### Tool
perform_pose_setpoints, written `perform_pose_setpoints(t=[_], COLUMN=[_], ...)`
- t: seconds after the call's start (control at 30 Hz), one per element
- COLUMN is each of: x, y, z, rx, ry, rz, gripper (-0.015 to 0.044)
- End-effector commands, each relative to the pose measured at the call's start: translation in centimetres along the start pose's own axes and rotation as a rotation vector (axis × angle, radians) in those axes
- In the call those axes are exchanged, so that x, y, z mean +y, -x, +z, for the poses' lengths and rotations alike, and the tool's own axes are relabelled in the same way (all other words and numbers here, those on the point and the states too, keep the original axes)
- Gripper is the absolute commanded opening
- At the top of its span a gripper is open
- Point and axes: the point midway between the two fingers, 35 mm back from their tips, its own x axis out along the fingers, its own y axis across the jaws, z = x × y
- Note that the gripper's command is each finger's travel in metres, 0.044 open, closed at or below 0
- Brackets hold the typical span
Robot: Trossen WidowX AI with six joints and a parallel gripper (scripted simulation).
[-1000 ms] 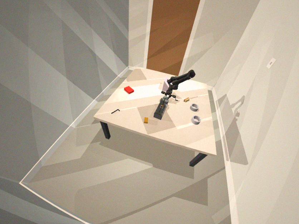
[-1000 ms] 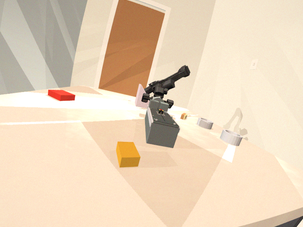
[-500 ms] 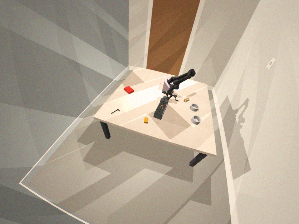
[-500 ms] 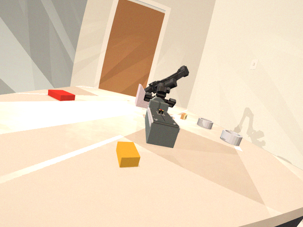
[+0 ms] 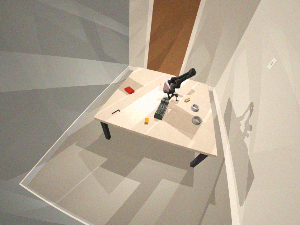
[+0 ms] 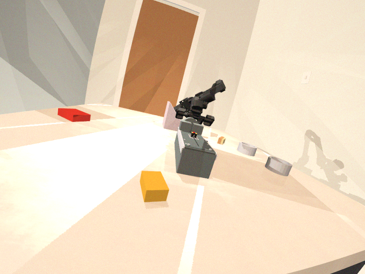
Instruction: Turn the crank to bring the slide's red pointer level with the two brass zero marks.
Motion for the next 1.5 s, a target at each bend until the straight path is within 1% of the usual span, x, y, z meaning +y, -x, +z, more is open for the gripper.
perform_pose_setpoints(t=[0.0,0.63,1.47], x=[0.0,-2.2,-4.0], y=[0.7,2.2,2.1], z=[0.6,2.1,2.1], rx=[-0.010,-0.010,-0.010], ry=[0.005,0.006,0.006], rz=[0.005,0.003,0.003], gripper=[0.0000,0.0000,0.0000])
